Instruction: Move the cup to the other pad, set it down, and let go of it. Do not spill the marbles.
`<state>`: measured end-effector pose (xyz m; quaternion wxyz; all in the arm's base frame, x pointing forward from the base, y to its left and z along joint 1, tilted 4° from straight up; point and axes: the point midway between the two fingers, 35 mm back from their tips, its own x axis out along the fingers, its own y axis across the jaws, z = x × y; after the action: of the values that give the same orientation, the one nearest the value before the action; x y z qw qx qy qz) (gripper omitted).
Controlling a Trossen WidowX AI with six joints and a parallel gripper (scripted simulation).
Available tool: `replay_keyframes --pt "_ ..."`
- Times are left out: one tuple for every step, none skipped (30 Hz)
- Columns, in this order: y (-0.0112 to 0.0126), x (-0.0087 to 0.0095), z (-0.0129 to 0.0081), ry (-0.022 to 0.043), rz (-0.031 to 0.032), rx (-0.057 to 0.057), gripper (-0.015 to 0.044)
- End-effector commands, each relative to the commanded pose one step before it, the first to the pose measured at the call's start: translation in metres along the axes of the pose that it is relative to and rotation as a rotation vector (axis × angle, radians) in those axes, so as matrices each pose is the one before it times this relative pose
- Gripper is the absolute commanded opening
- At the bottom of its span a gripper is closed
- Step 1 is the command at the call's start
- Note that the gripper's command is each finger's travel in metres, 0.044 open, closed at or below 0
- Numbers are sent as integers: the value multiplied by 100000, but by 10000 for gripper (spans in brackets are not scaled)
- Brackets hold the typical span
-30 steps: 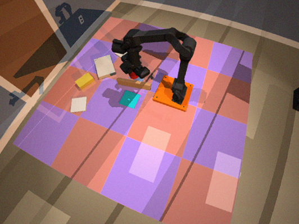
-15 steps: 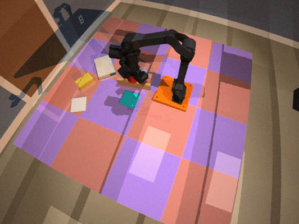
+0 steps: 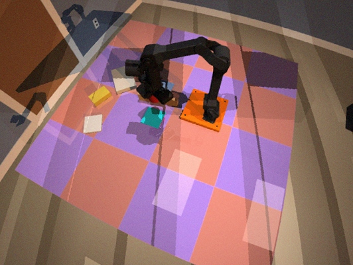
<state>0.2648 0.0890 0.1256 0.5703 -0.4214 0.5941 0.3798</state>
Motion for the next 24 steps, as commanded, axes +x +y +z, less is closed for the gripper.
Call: replay_keyframes --pt "512 -66 665 -310 350 448 0" --pt "122 -7 166 -14 11 0 0" --pt "122 -7 166 -14 11 0 0" --pt "123 -7 166 -14 11 0 0" --pt "123 -7 166 -14 11 0 0" --pt "123 -7 165 -14 11 0 0" --pt "123 -7 165 -14 11 0 0" --pt "124 -7 164 -14 11 0 0" --pt "124 -7 164 -14 11 0 0" --pt "124 -7 164 -14 11 0 0" --pt "125 -7 164 -14 11 0 0" --pt "125 -7 164 -14 11 0 0" --pt "125 -7 163 -14 11 0 0" --pt "126 -7 163 -14 11 0 0" --pt "126 -8 162 -13 11 0 0" --pt "126 -8 162 -13 11 0 0" --pt "126 -8 162 -13 11 0 0" --pt "127 -9 161 -13 11 -1 0" --pt "127 -9 161 -13 11 -1 0" --pt "138 -10 174 -14 12 -1 0" --pt "132 -10 165 -13 12 -1 0" --pt "133 -10 164 -13 12 -1 0" --pt "135 -10 163 -12 12 -1 0" --pt "136 -10 162 -12 12 -1 0"
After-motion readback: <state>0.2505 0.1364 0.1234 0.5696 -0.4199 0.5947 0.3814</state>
